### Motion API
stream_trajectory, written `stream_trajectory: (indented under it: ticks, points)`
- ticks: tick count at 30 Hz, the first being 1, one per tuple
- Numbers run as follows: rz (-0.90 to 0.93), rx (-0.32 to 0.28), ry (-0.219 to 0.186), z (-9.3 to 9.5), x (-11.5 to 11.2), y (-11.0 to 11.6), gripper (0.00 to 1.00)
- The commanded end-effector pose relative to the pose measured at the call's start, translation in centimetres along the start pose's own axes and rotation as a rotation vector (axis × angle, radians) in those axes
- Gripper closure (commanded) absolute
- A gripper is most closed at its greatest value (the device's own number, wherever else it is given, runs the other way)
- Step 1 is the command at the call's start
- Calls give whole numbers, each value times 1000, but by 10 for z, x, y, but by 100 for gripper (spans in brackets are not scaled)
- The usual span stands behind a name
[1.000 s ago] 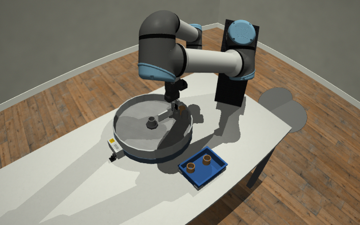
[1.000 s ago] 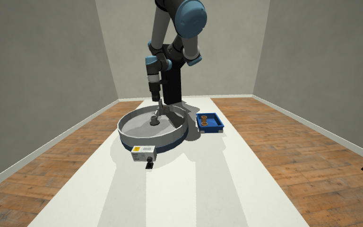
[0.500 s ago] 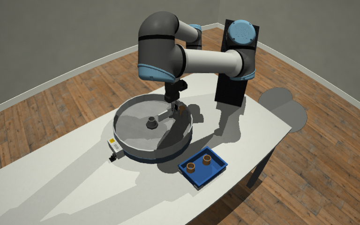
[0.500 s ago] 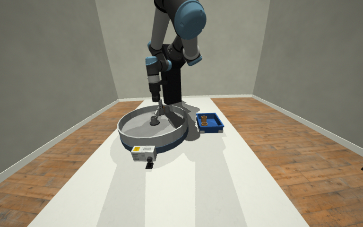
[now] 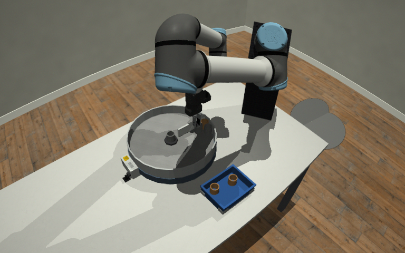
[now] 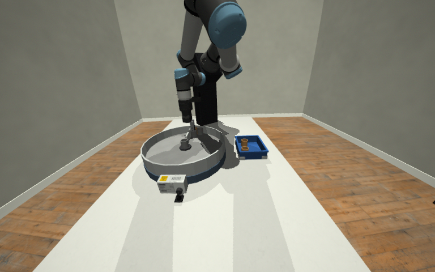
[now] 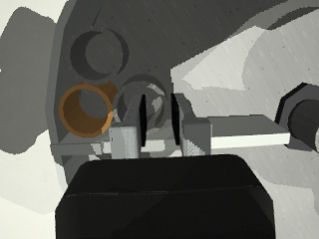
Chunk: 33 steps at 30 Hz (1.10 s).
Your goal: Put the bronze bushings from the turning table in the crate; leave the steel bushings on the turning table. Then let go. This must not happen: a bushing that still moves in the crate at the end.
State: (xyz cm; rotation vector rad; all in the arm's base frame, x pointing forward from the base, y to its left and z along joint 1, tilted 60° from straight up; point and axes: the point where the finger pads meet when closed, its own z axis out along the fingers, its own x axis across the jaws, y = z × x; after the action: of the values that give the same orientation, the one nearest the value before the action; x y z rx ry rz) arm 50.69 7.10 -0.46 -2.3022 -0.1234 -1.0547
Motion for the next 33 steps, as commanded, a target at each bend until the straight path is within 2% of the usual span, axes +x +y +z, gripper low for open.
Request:
stream_trajectory:
  ticks: [1, 33]
  points:
    - [0, -1, 1, 2, 0, 0, 55]
    - [0, -1, 1, 11, 0, 0, 55]
